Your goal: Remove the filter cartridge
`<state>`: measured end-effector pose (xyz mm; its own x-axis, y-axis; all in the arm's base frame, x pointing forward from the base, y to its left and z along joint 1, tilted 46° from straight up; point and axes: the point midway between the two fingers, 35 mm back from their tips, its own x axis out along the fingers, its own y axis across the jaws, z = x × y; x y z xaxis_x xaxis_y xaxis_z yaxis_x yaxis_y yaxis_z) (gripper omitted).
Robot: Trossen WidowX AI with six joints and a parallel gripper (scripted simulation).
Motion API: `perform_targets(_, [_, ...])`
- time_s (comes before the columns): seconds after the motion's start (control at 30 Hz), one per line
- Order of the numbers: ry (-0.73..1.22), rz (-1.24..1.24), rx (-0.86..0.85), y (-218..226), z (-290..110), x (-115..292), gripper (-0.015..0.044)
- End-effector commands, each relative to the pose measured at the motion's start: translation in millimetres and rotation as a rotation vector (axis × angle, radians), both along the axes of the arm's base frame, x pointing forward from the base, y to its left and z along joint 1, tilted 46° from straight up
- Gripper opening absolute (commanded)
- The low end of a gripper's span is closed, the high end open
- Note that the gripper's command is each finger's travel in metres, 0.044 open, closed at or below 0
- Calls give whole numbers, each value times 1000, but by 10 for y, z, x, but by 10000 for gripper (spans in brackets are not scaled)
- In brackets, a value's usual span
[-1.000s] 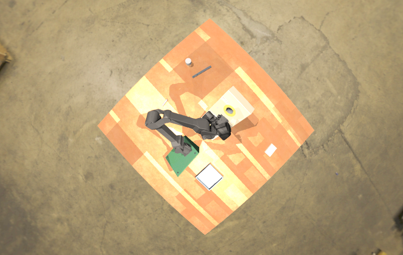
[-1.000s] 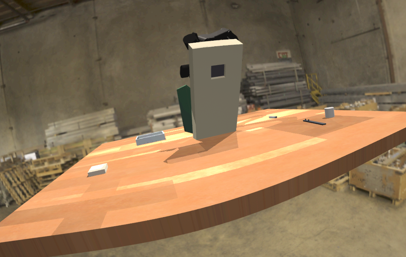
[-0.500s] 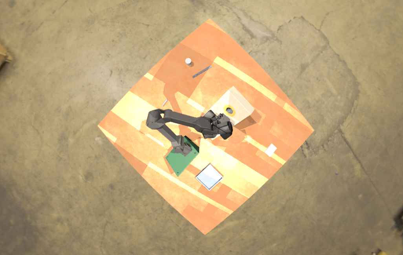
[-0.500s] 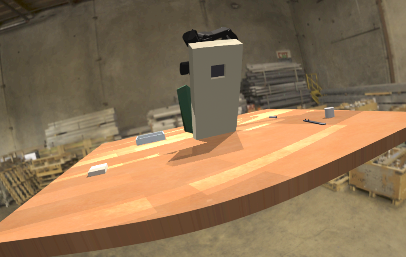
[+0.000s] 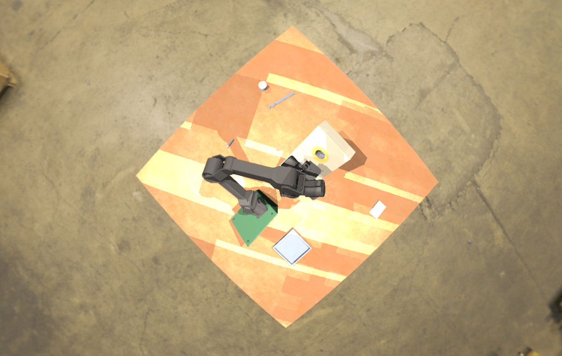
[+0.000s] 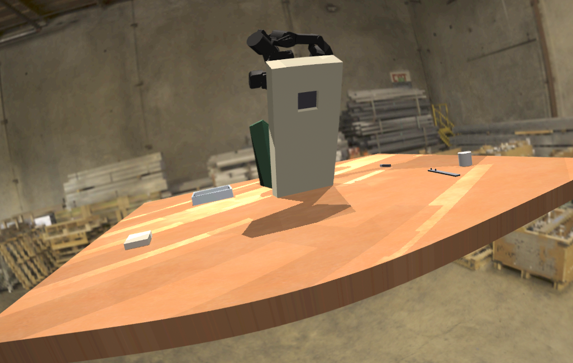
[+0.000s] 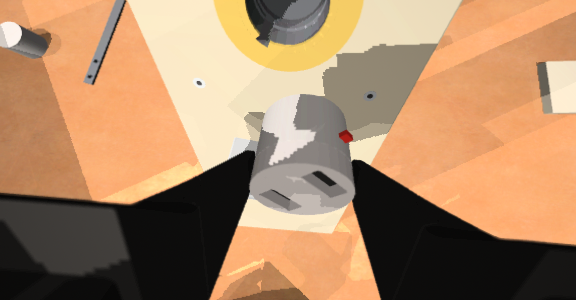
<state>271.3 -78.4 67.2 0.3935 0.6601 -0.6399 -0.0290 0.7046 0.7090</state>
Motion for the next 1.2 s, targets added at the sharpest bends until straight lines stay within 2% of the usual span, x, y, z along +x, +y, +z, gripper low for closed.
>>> perform_targets(0.0, [-5, 1, -2, -150, 153, -87, 0])
perform_targets(0.17, [-6, 1, 1, -243, 223, -137, 0])
perform_targets(0.8, [-9, 1, -3, -768, -484, -57, 0])
perform_targets(0.87, [22, -18, 0, -721, -429, -88, 0])
perform_targets(1.17, [346, -293, -59, -1144, -1018, -563, 0])
